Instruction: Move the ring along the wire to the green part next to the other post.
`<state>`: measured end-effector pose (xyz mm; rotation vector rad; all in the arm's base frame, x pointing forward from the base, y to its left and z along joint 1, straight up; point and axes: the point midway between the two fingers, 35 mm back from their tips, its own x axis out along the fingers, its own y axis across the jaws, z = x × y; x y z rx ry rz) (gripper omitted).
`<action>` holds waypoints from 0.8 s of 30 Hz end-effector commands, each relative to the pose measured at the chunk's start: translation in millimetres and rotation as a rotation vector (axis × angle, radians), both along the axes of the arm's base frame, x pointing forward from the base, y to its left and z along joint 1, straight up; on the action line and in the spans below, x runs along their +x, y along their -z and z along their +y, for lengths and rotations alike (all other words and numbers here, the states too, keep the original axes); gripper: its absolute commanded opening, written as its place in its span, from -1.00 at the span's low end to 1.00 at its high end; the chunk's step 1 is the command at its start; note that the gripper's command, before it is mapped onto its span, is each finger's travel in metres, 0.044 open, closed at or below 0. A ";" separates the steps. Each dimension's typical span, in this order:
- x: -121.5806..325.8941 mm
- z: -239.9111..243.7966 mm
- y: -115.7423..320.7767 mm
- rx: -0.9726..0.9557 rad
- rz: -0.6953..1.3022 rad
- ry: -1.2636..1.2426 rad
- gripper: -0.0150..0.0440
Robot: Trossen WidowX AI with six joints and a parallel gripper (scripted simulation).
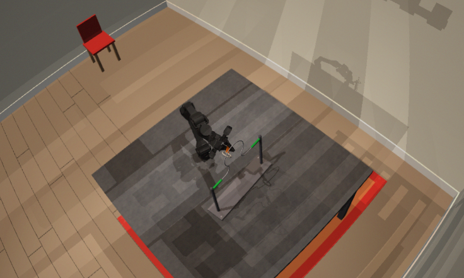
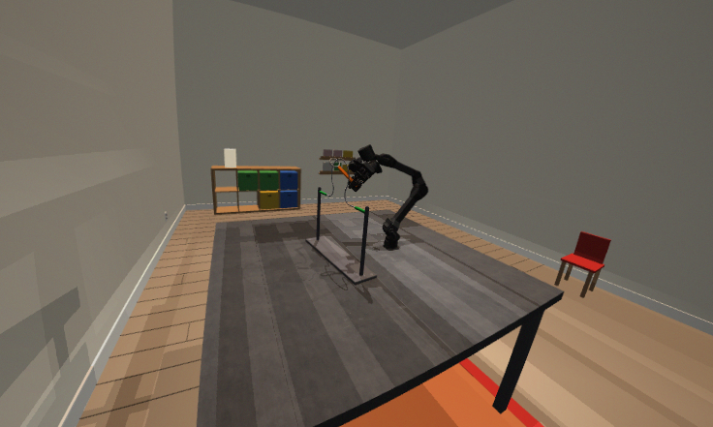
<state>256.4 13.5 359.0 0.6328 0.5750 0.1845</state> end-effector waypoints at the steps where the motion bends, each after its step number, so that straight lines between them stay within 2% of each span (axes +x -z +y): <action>1: -0.4 -1.7 -1.3 -0.066 -0.016 0.000 -1.00; 24: 0.9 -12.1 4.3 -0.378 -0.055 0.005 -1.00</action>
